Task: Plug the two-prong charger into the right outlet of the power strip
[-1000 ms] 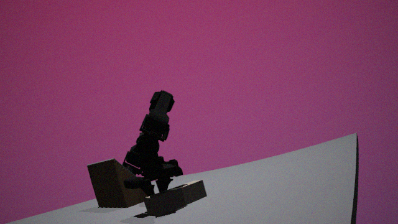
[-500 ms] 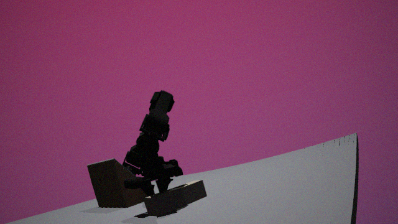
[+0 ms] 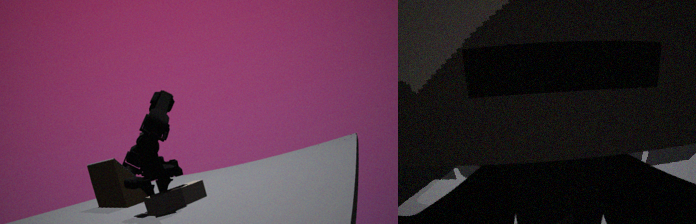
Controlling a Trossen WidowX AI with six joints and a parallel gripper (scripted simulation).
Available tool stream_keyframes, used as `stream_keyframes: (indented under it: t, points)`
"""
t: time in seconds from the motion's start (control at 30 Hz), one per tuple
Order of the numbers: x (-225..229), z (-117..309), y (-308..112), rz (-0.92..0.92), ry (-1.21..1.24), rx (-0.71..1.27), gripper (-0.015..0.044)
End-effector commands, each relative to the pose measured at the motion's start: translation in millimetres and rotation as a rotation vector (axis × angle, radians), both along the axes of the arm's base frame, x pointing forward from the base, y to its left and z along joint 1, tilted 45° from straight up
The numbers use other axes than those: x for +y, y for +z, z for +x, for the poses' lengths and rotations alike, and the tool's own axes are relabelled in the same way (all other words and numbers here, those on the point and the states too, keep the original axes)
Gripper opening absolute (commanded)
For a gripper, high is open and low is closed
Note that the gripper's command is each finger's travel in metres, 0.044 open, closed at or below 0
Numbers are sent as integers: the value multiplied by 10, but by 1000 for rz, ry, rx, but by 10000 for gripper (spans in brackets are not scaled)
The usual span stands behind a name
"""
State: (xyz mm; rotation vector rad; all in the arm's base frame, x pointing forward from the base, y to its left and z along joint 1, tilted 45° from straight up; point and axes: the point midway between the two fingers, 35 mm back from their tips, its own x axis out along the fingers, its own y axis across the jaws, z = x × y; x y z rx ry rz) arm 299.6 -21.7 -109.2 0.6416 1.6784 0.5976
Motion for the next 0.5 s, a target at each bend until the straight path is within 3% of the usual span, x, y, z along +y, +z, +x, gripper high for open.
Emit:
stream_keyframes:
  t: [0.0, 0.43, 0.47]
  points:
    - [-28, 70, 13, -4, -4, -24, 0]
    - [-1, 2, 1, 0, 0, 0, 0]
    - [-1, 2, 1, 0, 0, 0, 26]
